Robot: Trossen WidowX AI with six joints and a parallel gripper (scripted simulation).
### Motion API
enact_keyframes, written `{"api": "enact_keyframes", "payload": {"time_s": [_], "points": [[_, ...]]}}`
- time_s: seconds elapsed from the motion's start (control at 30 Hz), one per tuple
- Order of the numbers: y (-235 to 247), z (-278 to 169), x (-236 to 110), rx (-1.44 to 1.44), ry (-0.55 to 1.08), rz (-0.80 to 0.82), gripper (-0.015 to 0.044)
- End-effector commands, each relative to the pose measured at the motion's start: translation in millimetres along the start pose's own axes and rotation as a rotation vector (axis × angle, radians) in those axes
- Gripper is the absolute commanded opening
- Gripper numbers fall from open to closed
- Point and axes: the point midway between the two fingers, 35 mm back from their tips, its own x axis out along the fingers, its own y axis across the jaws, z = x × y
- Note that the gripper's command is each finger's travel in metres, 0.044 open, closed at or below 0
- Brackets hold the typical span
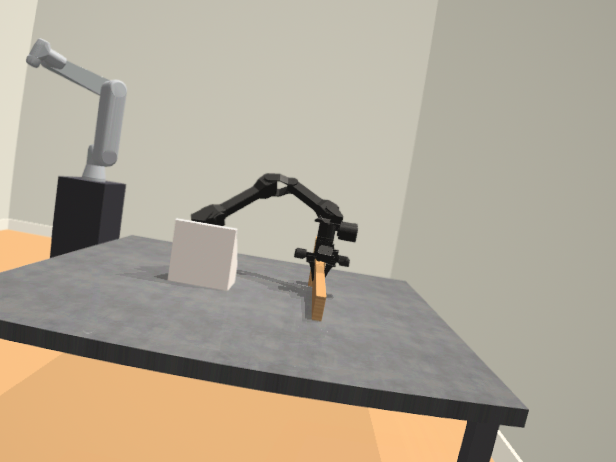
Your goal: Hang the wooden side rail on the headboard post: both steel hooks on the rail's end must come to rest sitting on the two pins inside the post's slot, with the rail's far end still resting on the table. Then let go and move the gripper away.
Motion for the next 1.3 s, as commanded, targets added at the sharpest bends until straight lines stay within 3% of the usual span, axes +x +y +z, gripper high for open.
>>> {"api": "enact_keyframes", "payload": {"time_s": [0.0, 1.27], "points": [[2.0, -1.3, -3.8, 0.001, 0.002, 0.01, 0.0], [1.5, -5.6, -4.2, 0.001, 0.002, 0.01, 0.0]]}}
